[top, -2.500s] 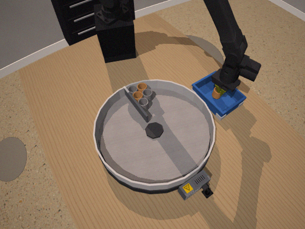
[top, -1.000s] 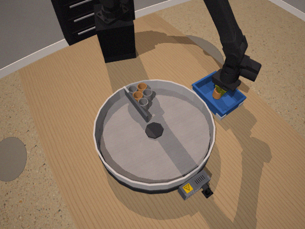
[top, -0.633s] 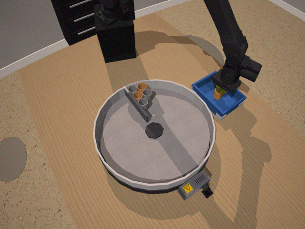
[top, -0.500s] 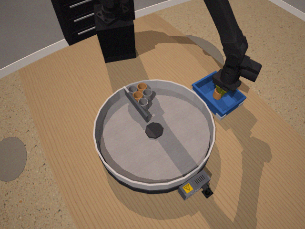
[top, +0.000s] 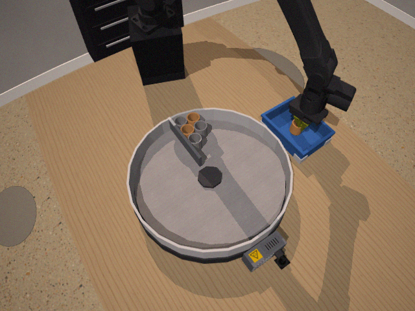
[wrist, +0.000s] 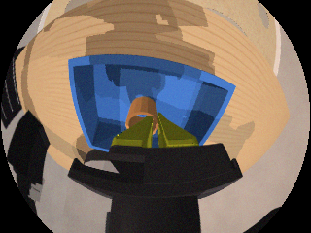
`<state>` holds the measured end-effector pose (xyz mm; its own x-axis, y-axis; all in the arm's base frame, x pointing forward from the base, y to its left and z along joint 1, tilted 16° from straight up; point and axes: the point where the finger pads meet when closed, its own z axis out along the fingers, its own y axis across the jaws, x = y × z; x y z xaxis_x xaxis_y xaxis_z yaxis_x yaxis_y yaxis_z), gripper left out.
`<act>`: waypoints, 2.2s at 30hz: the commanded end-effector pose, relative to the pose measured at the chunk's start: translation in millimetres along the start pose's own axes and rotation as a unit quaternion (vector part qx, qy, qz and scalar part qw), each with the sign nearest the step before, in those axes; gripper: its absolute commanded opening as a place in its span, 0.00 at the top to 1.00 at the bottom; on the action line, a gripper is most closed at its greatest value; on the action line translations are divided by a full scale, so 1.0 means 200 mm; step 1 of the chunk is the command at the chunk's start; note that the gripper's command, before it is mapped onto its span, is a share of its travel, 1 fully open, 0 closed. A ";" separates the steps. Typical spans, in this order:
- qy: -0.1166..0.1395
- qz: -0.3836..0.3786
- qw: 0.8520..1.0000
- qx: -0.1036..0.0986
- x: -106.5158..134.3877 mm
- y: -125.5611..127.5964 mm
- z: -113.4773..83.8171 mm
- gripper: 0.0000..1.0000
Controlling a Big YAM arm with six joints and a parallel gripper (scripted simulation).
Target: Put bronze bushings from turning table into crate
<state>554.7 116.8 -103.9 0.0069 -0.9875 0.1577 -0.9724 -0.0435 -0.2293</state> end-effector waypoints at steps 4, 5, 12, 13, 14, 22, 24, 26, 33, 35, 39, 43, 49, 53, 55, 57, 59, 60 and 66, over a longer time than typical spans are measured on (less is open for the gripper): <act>-0.007 0.003 1.000 0.025 0.01 -0.15 -0.09 1.00; -0.007 0.003 1.000 0.025 0.01 -0.15 -0.09 1.00; -0.007 0.003 1.000 0.025 0.01 -0.15 -0.09 1.00; -0.007 0.003 1.000 0.024 0.01 -0.15 -0.09 1.00; -0.007 0.002 1.000 0.024 0.01 -0.15 -0.09 1.00; -0.005 0.003 1.000 0.017 0.01 -0.13 -0.03 1.00; -0.007 0.004 1.000 0.024 0.01 -0.15 -0.05 1.00; -0.007 0.004 1.000 0.025 0.01 -0.15 -0.05 1.00; -0.008 0.005 1.000 0.030 0.01 -0.17 -0.05 1.00; -0.008 0.005 1.000 0.030 0.01 -0.17 -0.05 1.00; -0.008 0.005 1.000 0.030 0.01 -0.17 -0.05 1.00; -0.008 0.005 1.000 0.030 0.01 -0.17 -0.05 1.00; -0.008 0.005 1.000 0.030 0.01 -0.17 -0.05 1.00; -0.008 0.005 1.000 0.030 0.01 -0.17 -0.05 1.00; -0.008 0.005 1.000 0.030 0.01 -0.17 -0.05 1.00; -0.008 0.005 1.000 0.030 0.01 -0.17 -0.05 1.00; -0.008 0.005 1.000 0.030 0.01 -0.17 -0.05 1.00; -0.008 0.005 1.000 0.030 0.01 -0.17 -0.05 1.00; -0.008 0.005 1.000 0.030 0.01 -0.17 -0.05 1.00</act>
<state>556.4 116.4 -107.2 0.0080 -0.9873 0.1586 -0.9730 -0.0442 -0.2263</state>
